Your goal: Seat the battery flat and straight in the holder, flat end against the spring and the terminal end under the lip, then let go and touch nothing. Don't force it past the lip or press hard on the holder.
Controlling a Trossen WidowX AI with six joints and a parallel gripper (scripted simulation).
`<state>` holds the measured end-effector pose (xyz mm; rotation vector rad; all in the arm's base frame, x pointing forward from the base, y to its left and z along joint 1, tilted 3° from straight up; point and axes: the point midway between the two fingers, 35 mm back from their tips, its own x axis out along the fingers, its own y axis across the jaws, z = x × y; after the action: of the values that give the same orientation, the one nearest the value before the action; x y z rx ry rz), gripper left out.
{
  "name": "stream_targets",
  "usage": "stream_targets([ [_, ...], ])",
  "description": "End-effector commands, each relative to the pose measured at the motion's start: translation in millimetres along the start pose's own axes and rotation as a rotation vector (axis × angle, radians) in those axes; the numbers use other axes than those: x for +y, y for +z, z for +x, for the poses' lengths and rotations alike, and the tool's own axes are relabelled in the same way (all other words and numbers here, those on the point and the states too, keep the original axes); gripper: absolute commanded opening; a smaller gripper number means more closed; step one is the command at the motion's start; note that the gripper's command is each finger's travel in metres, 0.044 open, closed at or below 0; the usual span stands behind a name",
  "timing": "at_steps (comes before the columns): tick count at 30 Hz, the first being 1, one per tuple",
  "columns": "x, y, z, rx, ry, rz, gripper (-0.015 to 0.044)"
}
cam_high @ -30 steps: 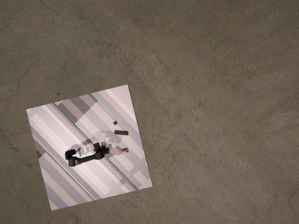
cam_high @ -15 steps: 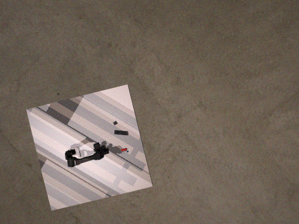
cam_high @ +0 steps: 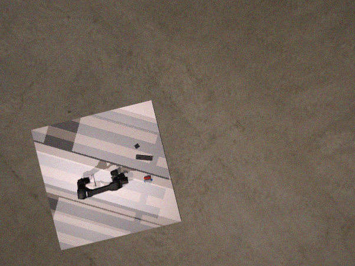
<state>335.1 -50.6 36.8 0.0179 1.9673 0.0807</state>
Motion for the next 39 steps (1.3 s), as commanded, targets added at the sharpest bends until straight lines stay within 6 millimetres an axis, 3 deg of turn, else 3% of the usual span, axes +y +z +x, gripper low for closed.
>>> stream_targets([
  [1,0.3,4.3,-0.6,-0.040,0.004,-0.006,0.0088],
  [39,-0.3,0.6,5.4,-0.210,0.006,-0.013,0.0088],
])
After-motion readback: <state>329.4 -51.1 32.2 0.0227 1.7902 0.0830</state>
